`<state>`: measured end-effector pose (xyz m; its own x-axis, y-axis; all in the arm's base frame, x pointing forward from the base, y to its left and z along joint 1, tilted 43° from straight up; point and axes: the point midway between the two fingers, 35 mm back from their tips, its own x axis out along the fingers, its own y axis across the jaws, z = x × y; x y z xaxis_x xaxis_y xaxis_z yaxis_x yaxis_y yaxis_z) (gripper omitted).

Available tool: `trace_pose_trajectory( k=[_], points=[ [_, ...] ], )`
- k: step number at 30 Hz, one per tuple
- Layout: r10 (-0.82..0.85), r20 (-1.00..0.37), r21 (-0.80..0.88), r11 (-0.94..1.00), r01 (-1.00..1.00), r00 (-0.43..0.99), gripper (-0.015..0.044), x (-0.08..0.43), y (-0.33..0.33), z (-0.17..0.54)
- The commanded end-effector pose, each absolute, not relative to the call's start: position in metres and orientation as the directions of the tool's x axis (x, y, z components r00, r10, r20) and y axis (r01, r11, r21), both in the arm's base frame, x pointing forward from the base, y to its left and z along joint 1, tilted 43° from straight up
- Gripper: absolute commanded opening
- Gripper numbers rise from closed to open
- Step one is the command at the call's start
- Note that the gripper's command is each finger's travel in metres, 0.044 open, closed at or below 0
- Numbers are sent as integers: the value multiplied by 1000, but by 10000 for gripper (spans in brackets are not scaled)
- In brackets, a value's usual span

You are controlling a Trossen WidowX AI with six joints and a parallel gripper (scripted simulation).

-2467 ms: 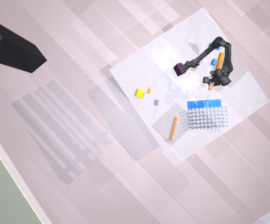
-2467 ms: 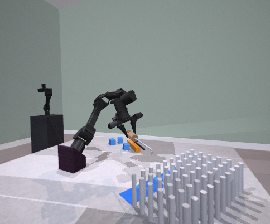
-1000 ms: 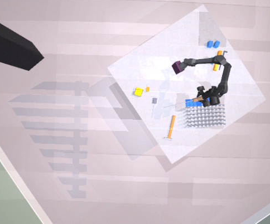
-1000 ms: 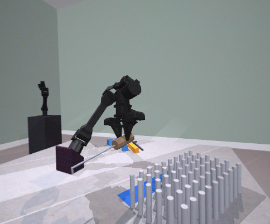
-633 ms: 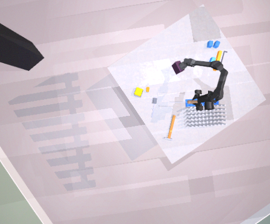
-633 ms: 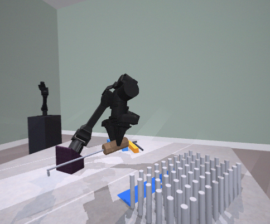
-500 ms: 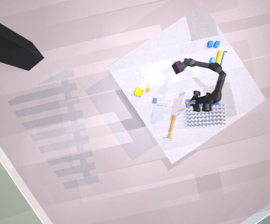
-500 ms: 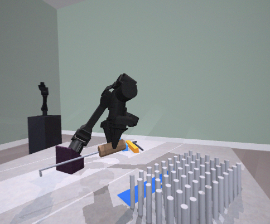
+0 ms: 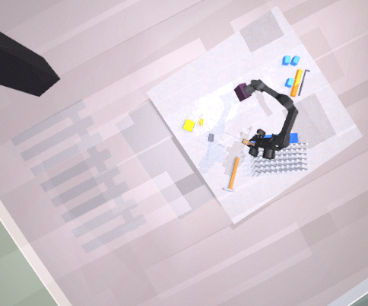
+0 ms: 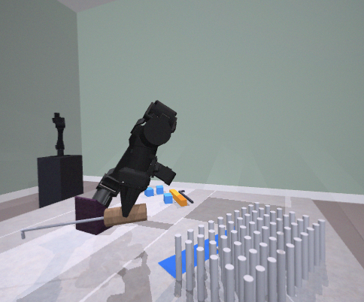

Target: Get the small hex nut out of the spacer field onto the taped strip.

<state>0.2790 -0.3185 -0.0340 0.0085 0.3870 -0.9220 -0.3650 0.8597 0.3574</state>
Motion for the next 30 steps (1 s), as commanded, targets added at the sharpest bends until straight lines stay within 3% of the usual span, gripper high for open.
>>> trace_pose_trajectory(
  k=[1, 14, 30],
  points=[
    [382, -923, 376, 886, -271, -33, 0, 270, -331, -51],
    [401, -904, 408, 913, -17, -151, 0, 241, -351, -104],
    [401, -903, 408, 913, -13, -152, 0, 243, -347, -110]
  ],
)
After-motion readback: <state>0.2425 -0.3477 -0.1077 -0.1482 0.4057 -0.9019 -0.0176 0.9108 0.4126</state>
